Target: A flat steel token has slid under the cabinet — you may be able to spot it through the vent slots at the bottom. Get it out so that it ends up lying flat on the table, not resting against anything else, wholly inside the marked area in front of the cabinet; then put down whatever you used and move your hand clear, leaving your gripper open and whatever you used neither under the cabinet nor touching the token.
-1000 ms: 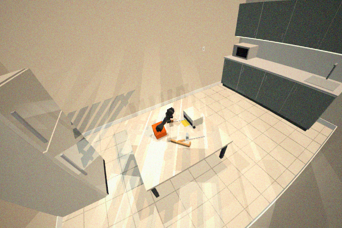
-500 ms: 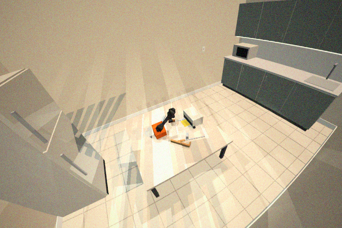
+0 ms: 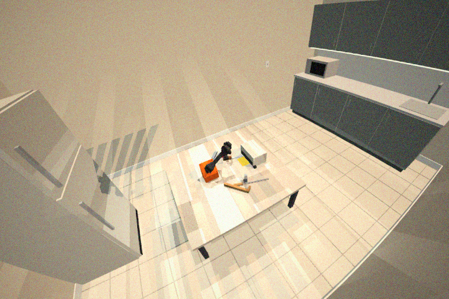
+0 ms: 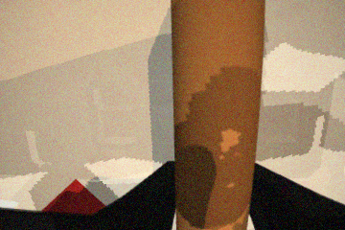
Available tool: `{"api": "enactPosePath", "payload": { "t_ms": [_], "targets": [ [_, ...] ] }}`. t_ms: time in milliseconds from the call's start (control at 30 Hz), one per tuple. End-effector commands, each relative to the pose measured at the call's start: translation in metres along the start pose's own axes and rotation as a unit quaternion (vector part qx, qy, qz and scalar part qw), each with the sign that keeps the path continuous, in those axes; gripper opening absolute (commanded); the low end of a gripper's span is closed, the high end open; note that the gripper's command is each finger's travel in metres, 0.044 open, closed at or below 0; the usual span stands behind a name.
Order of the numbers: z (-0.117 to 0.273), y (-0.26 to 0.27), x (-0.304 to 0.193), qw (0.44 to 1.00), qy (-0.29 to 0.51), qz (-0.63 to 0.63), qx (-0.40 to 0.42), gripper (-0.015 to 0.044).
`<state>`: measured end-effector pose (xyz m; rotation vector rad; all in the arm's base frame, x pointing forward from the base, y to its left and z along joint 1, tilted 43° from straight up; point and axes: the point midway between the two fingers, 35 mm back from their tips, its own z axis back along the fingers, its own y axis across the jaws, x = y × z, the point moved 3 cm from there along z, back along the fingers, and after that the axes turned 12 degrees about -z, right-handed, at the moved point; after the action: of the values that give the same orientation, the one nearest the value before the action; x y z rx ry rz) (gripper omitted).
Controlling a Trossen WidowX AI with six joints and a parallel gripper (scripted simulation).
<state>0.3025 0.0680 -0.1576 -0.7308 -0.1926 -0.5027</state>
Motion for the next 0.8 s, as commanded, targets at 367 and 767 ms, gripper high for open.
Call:
{"api": "enactPosePath", "payload": {
  "t_ms": [367, 767],
  "targets": [
    [0.000, 0.006, 0.023, 1.000, -0.001, 0.000, 0.001, 0.0000],
    [0.000, 0.009, 0.039, 1.000, -0.001, 0.000, 0.001, 0.0000]
  ]
}}
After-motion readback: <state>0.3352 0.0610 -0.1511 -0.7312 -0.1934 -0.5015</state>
